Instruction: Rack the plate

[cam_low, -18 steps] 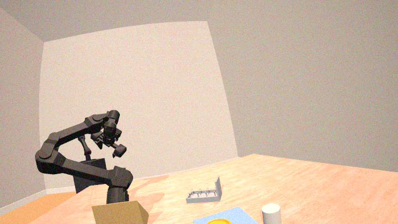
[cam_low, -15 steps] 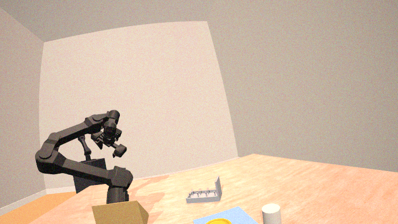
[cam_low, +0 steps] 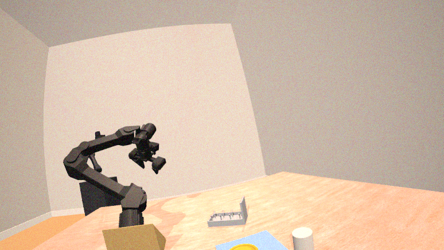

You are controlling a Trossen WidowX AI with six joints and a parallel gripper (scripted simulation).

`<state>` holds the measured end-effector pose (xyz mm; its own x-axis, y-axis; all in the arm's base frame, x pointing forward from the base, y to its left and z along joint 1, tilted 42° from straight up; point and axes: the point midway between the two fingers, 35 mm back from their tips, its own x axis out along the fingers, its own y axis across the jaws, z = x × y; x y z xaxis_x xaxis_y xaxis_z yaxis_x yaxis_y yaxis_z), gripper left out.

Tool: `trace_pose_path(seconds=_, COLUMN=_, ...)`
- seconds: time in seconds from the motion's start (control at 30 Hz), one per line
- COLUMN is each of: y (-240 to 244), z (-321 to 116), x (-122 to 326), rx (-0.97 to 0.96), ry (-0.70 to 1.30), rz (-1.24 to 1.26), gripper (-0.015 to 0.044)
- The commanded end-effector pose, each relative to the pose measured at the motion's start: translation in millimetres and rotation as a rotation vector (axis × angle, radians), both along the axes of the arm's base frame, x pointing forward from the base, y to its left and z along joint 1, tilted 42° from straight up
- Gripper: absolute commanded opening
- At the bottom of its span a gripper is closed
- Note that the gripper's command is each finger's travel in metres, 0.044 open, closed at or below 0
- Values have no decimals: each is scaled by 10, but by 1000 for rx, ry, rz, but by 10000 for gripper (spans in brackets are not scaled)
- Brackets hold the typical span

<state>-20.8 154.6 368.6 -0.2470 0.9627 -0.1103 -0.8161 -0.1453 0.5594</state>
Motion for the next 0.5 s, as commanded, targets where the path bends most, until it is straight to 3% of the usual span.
trace_pose_path(seconds=0.0, y=111, z=-6, x=354, rx=-49, ry=9, rz=-98, gripper=400)
trace_pose_path(seconds=0.47, y=207, z=-177, x=1305, rx=-197, ry=38, rz=-352, gripper=400)
